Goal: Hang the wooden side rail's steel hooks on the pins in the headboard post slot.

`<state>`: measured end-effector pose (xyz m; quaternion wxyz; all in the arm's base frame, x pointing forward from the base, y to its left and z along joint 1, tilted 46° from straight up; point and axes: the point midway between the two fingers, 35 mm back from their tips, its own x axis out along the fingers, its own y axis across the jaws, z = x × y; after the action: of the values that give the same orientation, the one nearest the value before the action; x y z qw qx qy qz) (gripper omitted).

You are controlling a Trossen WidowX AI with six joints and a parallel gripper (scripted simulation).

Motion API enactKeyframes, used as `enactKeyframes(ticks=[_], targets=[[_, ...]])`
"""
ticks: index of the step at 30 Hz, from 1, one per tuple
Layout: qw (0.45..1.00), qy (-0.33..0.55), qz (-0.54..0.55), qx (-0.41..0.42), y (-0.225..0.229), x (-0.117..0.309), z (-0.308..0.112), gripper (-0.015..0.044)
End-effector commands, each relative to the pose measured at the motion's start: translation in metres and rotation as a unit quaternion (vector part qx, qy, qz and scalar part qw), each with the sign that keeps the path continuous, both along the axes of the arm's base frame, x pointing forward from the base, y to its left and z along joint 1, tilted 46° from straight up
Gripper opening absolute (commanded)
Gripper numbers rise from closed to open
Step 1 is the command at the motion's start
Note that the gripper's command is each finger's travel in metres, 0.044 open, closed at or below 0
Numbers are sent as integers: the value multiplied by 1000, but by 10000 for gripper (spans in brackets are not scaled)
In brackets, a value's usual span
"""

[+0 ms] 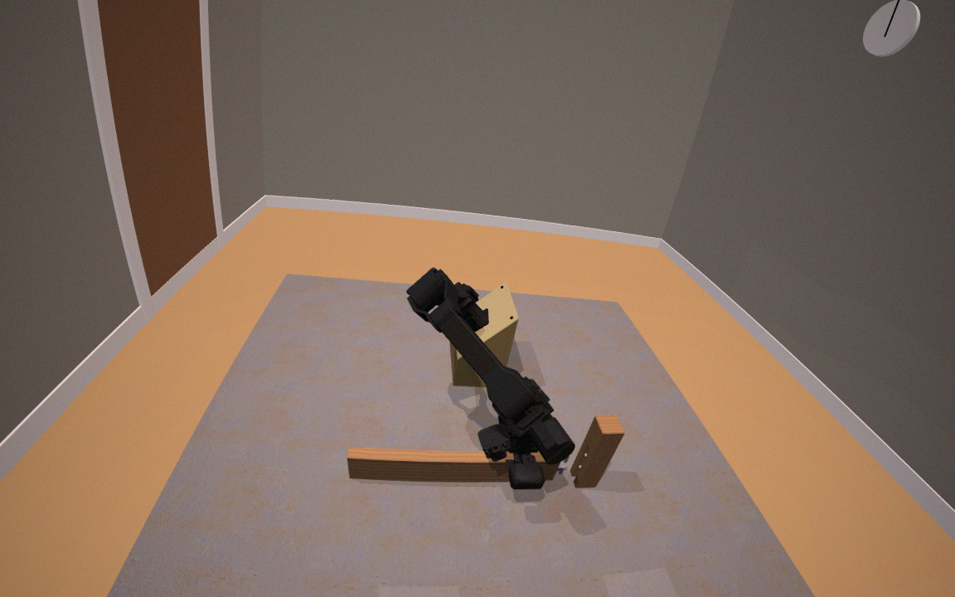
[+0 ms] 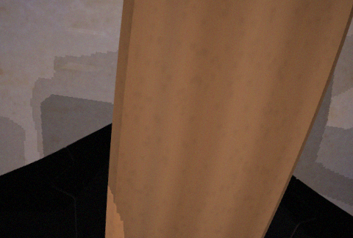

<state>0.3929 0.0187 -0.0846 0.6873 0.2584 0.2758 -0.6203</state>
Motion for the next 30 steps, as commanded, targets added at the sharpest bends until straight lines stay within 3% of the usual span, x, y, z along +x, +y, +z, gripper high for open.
enactKeyframes(ticks=[1, 30], targets=[[1000, -12, 4, 2, 8, 3, 7, 0], [1000, -12, 4, 2, 11, 3, 10, 0]])
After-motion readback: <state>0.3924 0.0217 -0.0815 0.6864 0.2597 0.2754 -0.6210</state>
